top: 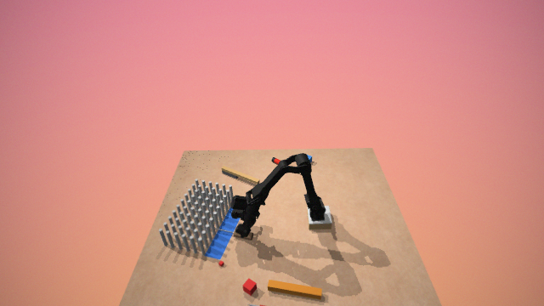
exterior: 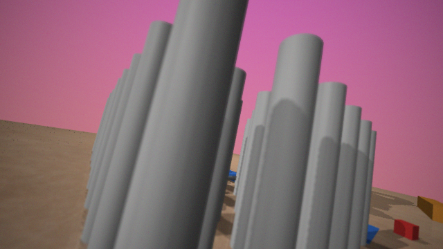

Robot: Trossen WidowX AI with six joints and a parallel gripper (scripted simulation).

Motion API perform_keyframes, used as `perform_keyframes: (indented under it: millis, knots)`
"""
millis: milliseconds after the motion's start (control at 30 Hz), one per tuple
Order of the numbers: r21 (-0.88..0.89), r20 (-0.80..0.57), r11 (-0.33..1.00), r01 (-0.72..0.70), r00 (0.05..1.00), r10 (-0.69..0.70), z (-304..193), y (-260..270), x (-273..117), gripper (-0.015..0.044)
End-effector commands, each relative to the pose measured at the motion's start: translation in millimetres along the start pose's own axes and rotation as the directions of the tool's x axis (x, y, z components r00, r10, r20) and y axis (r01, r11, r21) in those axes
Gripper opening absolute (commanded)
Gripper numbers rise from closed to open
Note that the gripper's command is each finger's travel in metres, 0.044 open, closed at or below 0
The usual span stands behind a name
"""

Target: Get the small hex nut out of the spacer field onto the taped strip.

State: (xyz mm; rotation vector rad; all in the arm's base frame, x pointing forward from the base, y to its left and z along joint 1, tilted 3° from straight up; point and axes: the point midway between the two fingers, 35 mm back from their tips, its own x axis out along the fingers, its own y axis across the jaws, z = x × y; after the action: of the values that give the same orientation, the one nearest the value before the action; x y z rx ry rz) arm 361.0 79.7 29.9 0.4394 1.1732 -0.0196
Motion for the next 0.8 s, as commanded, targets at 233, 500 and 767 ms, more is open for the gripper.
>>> perform_keyframes:
  millis: [233, 500, 767]
  knots:
    - [0.006, -0.001, 1.000, 0.002, 1.000, -0.002, -8, -1, -3, 0.0000]
    - [0.006, -0.003, 1.000, 0.002, 1.000, -0.002, -13, -1, -4, 0.0000]
    - [0.006, -0.004, 1.000, 0.002, 1.000, -0.002, -18, 0, -6, 0.0000]
